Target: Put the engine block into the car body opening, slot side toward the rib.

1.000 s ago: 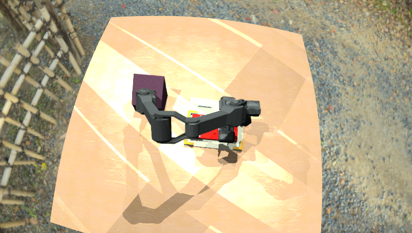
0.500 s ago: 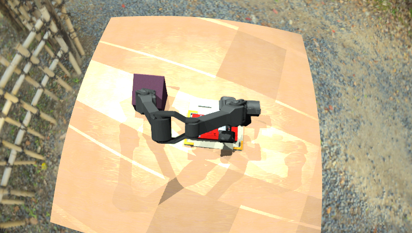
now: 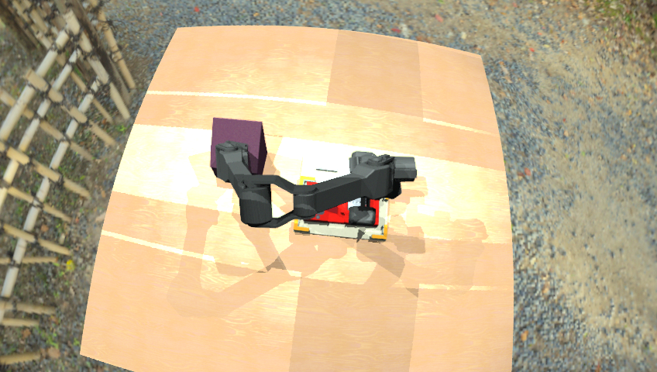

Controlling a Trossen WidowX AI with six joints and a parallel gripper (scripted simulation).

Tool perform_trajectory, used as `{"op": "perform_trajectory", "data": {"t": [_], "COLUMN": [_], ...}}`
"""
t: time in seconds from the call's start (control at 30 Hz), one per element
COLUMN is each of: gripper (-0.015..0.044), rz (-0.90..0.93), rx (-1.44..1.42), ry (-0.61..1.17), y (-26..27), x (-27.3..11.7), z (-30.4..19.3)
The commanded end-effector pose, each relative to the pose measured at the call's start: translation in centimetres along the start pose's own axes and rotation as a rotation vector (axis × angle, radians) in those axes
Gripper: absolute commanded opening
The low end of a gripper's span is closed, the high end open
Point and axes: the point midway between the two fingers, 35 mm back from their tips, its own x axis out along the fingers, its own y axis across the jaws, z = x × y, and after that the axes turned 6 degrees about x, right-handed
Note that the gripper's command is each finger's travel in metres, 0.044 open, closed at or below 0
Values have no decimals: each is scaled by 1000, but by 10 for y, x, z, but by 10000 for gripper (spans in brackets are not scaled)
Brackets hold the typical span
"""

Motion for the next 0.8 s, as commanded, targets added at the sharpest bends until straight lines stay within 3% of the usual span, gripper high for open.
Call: {"op": "perform_trajectory", "data": {"t": [0.0,0.57,0.77], "gripper": [440,0,0], "rz": [-1,-1,-1], "rx": [8,8,8], "ry": [1,1,1], "y": [-1,-1,-1], "x": [-3,-3,-3], "z": [0,0,0]}}
